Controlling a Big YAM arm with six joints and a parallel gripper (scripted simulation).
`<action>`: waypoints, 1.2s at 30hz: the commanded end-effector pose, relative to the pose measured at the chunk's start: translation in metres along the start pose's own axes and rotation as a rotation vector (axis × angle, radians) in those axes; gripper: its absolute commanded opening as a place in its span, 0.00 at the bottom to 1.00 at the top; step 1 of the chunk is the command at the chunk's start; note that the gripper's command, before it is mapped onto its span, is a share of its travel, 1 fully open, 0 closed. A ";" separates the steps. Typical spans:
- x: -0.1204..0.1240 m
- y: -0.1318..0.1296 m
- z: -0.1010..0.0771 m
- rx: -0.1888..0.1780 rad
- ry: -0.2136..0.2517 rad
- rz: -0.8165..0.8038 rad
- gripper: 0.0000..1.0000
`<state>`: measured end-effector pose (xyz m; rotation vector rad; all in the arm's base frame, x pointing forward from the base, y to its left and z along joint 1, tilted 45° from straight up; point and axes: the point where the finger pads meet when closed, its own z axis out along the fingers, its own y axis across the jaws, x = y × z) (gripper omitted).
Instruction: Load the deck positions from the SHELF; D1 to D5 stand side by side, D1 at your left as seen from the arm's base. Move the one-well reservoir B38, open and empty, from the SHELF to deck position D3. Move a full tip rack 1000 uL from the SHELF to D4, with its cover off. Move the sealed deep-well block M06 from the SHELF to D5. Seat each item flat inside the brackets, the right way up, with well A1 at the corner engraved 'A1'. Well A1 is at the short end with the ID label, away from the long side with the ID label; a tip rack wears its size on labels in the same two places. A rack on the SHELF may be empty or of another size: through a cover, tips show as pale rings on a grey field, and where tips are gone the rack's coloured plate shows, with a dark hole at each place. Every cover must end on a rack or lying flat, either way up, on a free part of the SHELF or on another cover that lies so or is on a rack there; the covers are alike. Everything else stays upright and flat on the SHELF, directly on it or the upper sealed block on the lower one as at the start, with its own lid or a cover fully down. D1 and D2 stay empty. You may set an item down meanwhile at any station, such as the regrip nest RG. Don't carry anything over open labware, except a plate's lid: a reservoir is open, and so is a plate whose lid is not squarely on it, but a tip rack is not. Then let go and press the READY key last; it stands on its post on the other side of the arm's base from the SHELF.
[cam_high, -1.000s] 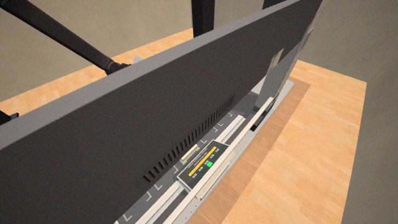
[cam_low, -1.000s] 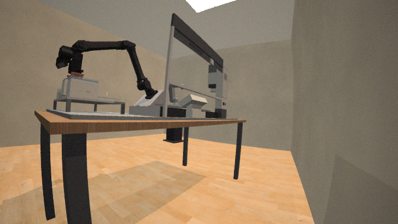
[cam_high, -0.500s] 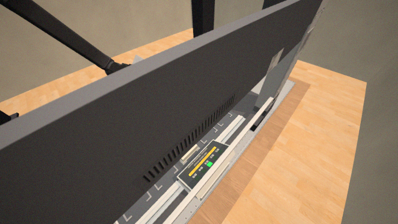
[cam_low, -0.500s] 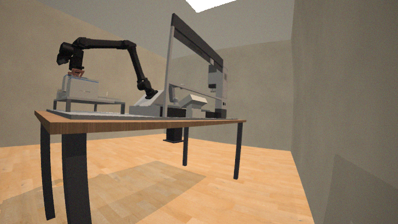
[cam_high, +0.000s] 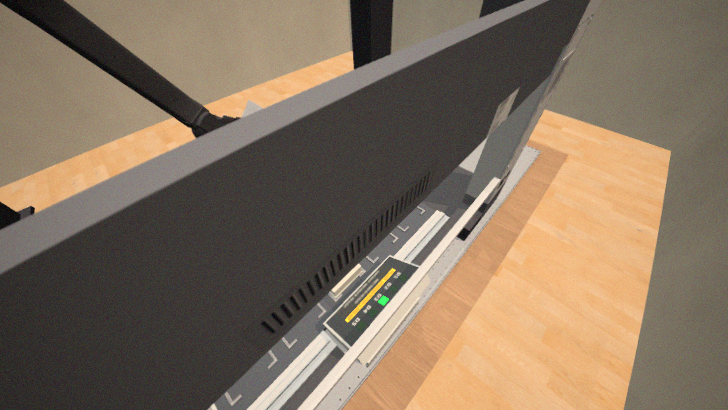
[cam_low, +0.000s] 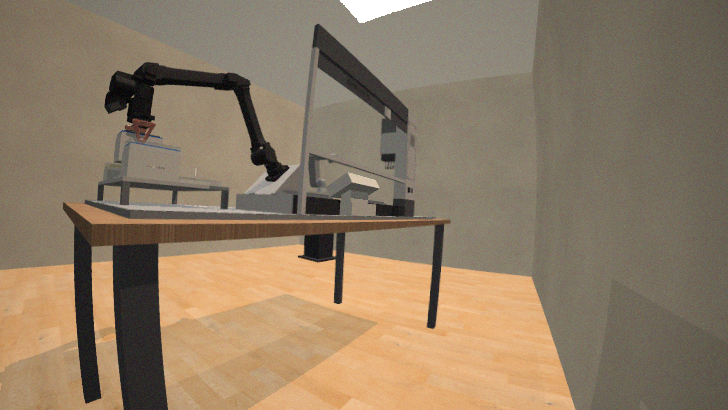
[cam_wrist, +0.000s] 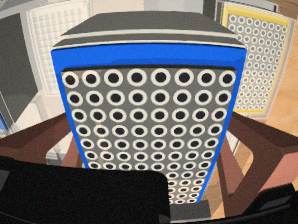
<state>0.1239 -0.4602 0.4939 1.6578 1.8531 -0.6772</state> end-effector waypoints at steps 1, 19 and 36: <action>-0.026 0.002 -0.064 -0.025 -0.117 0.020 0.00; -0.023 0.001 -0.091 -0.026 -0.117 0.021 0.00; -0.021 -0.001 -0.116 -0.026 -0.118 0.022 0.00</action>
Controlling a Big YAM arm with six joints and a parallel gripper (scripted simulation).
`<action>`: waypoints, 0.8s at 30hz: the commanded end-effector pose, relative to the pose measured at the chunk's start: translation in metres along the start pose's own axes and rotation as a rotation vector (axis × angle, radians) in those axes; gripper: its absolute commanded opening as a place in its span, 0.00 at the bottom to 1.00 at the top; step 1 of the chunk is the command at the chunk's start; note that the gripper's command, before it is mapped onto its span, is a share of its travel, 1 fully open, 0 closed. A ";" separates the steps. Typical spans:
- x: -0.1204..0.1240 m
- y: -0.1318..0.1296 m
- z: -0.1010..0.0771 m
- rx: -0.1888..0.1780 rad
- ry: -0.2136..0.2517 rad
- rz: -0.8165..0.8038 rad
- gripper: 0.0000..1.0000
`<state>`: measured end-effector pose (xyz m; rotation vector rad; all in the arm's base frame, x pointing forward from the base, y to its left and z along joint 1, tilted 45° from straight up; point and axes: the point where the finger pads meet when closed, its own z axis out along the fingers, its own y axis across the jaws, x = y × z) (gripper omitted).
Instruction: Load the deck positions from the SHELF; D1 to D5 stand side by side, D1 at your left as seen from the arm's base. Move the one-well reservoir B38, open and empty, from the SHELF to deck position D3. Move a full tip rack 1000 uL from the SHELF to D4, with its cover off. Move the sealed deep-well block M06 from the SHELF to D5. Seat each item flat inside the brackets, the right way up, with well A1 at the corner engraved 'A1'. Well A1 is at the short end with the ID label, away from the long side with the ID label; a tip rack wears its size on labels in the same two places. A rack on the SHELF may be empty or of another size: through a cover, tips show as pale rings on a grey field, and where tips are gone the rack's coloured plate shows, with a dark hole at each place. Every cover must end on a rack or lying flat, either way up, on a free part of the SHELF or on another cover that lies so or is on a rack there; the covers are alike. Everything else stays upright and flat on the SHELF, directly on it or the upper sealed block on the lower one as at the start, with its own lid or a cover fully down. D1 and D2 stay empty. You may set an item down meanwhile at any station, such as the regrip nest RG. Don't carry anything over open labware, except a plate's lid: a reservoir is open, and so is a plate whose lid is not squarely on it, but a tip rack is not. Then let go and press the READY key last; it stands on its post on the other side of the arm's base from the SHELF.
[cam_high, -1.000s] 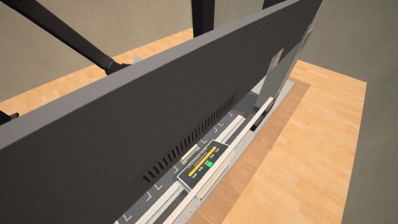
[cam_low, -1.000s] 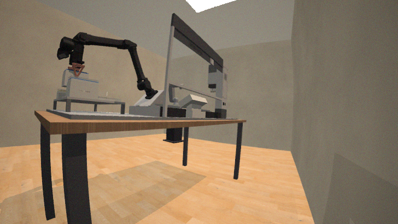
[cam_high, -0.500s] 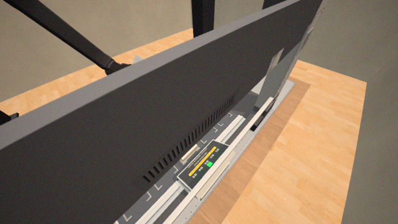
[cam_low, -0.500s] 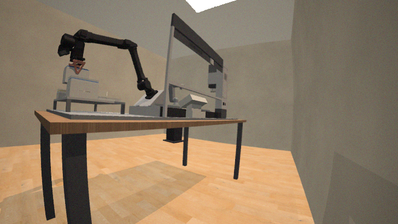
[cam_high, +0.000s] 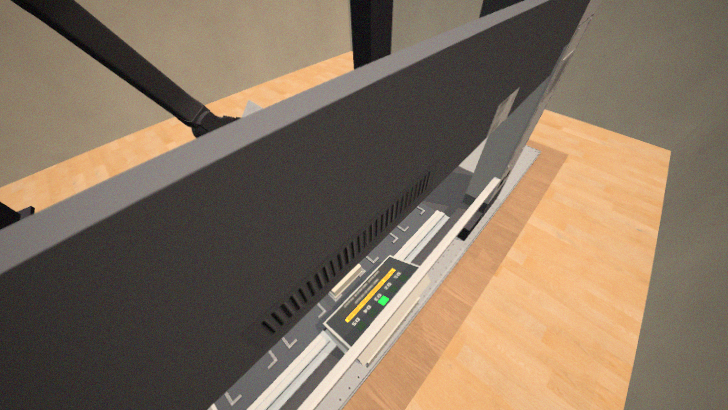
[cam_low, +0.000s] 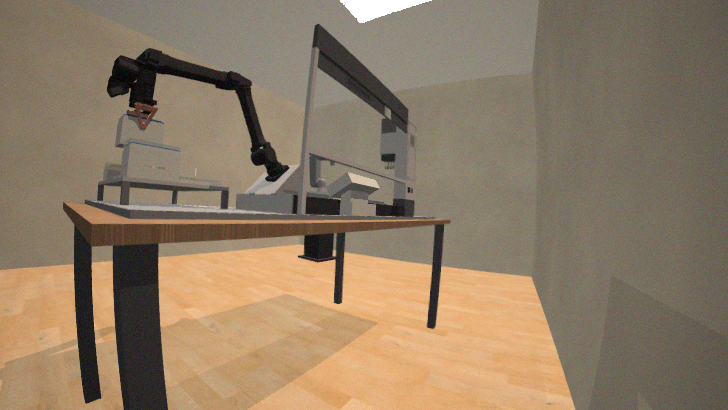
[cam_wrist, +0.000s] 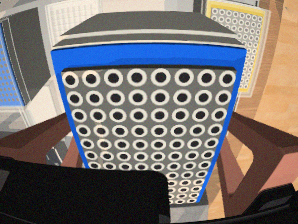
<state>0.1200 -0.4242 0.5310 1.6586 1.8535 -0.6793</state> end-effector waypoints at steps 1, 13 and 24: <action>-0.021 -0.001 -0.066 -0.028 -0.118 0.022 0.00; -0.020 -0.004 -0.073 -0.025 -0.117 0.025 0.00; -0.020 -0.004 -0.073 -0.025 -0.117 0.025 0.00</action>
